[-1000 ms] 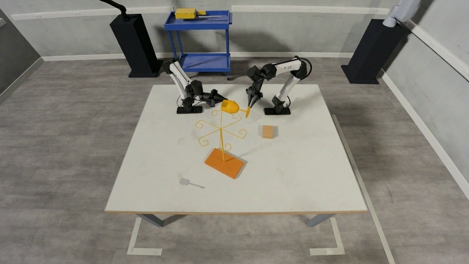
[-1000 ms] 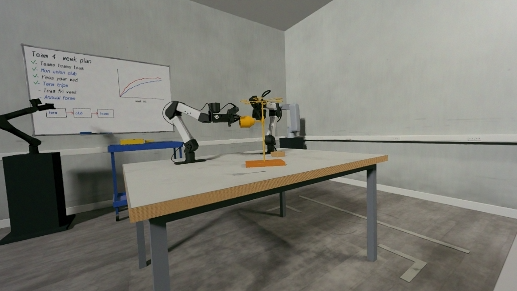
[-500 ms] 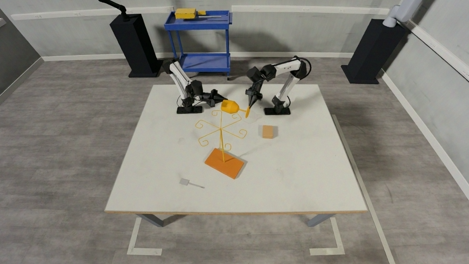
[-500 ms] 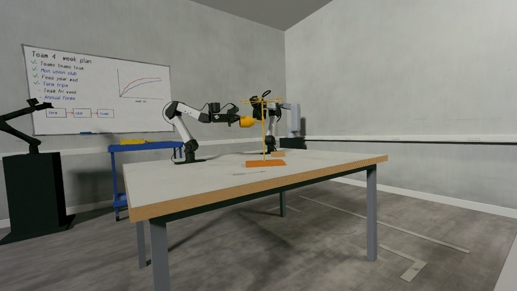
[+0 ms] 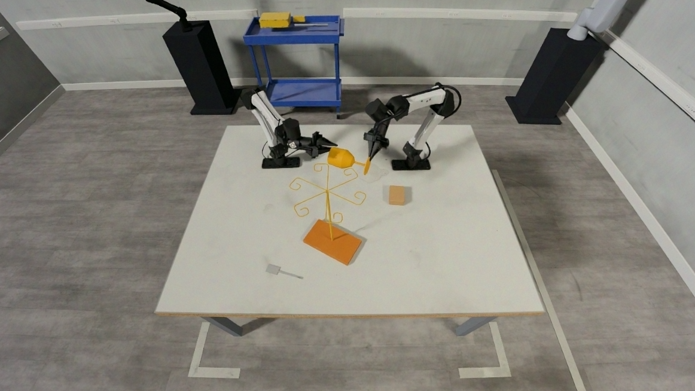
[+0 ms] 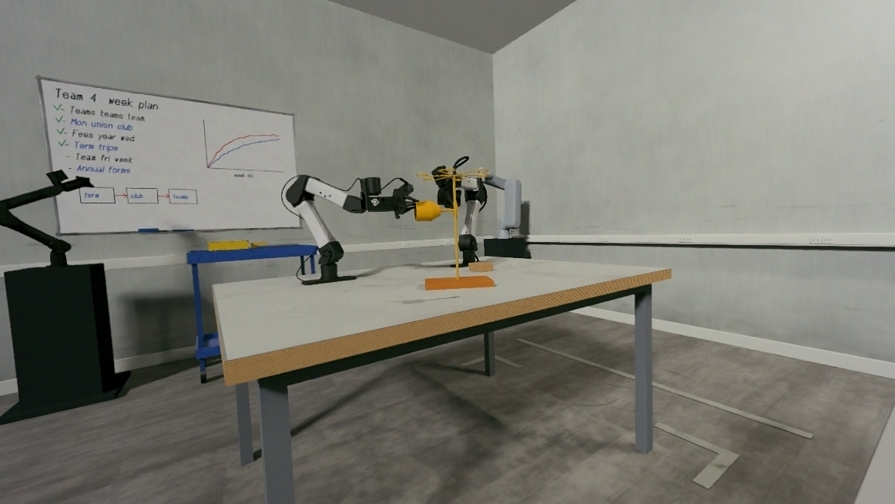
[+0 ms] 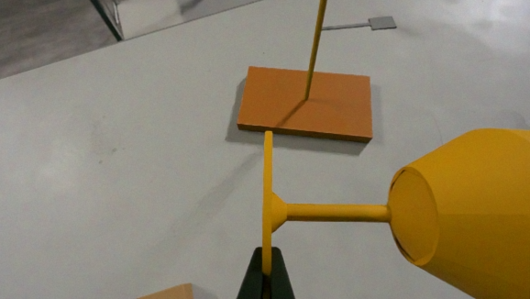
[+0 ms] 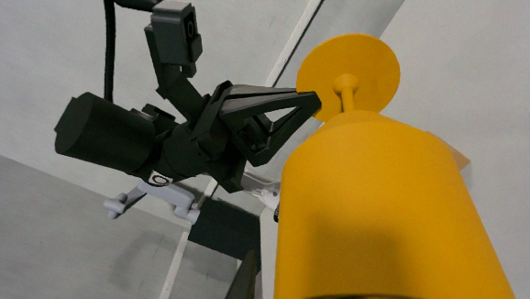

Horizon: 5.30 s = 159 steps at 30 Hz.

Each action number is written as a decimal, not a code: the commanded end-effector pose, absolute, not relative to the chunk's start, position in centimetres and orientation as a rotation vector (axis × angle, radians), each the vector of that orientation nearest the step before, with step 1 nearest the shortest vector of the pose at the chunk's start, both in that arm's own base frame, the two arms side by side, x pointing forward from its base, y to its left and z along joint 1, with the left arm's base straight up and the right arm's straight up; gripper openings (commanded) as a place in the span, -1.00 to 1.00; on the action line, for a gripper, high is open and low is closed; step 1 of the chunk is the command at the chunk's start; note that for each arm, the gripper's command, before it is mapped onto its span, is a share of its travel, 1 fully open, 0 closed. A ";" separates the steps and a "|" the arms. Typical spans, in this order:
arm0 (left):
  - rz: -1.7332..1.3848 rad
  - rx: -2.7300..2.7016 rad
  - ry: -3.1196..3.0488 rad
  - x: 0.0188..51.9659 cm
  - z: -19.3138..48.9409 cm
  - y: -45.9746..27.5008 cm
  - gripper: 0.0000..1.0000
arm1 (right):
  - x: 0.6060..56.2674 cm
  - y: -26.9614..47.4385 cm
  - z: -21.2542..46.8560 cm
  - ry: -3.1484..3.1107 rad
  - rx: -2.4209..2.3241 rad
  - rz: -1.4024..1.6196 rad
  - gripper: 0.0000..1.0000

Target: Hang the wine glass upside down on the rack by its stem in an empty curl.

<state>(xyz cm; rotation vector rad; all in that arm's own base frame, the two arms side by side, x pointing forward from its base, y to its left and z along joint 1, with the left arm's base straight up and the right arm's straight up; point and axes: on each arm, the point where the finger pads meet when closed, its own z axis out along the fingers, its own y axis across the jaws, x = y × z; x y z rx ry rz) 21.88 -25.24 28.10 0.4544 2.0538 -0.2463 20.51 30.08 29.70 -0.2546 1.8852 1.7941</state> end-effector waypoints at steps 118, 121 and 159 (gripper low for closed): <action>-0.124 1.040 1.452 27.2 36.3 -22.2 -1.00 | 19.8 29.0 34.1 1.714 -0.332 1.820 -0.67; -0.081 1.107 1.362 27.6 37.0 -22.9 -1.00 | 19.8 29.0 34.1 1.714 -0.332 1.820 -0.67; 0.399 1.449 0.337 27.9 44.2 -30.8 -1.00 | 19.8 29.0 34.1 1.714 -0.332 1.820 -0.67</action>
